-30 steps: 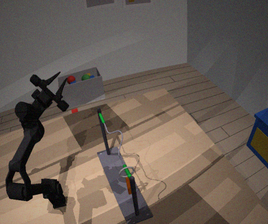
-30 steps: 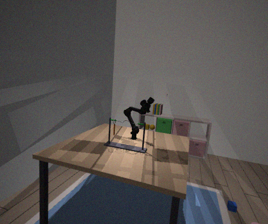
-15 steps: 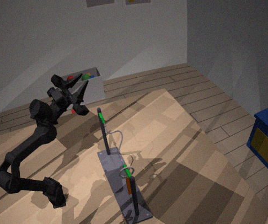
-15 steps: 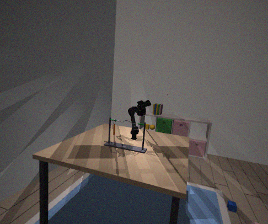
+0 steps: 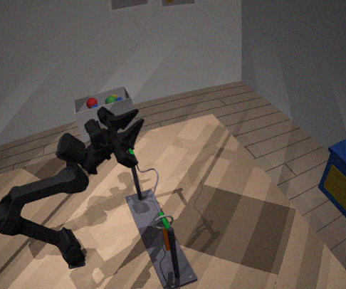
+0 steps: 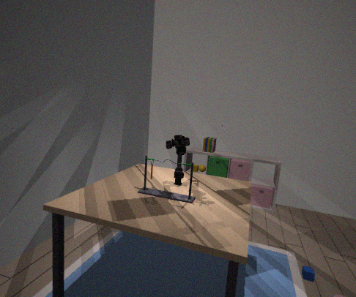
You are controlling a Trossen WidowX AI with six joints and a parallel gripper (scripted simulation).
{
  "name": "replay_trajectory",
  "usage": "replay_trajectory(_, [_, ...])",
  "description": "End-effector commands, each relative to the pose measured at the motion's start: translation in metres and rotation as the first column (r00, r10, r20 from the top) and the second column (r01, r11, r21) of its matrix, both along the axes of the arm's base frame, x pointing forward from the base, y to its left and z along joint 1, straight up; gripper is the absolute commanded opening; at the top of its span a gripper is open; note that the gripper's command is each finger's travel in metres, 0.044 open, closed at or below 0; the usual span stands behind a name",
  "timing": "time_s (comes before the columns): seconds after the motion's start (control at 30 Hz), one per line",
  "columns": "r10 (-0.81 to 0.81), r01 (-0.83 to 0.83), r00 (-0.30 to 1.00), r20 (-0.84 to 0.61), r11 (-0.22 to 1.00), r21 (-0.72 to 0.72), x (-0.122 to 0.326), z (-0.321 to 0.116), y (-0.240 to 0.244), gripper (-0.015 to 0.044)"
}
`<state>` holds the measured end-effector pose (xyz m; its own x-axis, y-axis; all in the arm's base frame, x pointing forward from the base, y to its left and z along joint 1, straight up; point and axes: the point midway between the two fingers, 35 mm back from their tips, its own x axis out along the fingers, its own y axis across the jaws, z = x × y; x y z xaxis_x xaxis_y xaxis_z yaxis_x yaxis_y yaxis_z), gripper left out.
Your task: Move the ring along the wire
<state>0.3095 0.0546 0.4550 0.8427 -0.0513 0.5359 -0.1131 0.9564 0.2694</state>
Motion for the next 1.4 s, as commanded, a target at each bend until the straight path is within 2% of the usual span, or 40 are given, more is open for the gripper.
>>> replay_trajectory(0.0, [-0.103, 0.099, 0.994, -0.039, 0.991, -0.093, 0.018, -0.014, -0.031, 0.0160])
replay_trajectory(0.43, [-0.378, 0.333, 0.920, -0.103, 0.894, -0.301, 0.034, -0.040, -0.133, 0.0160])
replay_trajectory(0.87, [-0.609, 0.478, 0.775, -0.169, 0.739, -0.474, 0.011, -0.072, -0.242, 0.0160])
replay_trajectory(1.1, [-0.704, 0.517, 0.680, -0.205, 0.659, -0.547, -0.017, -0.091, -0.295, 0.0160])
replay_trajectory(1.37, [-0.653, 0.415, 0.696, -0.299, 0.705, -0.575, -0.024, -0.148, -0.303, 0.0160])
